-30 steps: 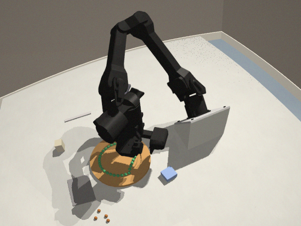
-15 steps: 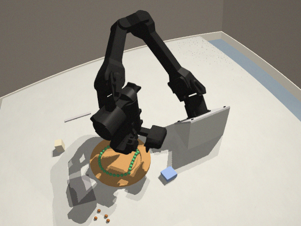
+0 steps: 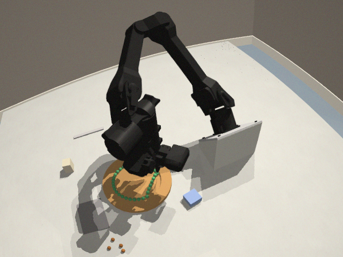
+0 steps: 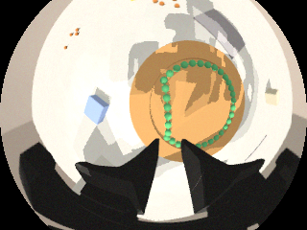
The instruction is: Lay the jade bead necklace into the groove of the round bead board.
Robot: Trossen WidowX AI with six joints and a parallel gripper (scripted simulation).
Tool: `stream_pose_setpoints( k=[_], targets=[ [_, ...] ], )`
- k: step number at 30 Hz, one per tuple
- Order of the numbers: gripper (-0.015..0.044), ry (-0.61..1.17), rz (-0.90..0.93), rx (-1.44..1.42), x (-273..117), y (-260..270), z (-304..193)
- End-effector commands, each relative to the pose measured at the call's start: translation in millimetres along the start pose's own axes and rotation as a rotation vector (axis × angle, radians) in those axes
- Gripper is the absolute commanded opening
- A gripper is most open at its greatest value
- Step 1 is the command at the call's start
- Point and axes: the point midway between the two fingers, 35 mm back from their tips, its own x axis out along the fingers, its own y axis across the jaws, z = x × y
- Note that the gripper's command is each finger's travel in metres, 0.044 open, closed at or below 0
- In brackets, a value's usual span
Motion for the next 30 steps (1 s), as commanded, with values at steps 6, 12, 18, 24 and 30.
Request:
stream_pose_setpoints(
  k=[6, 12, 18, 24, 30],
  targets=[
    [0.0120, 0.005, -0.002, -0.005, 13, 0, 0],
    [0.0120, 0.009, -0.002, -0.006, 22, 0, -1],
    [0.0120, 0.012, -0.002, -0.008, 31, 1, -2],
    [0.0067, 0.007, 0.002, 0.000, 28, 0, -1],
    [0.0000, 0.007, 0.002, 0.000, 28, 0, -1]
  ],
)
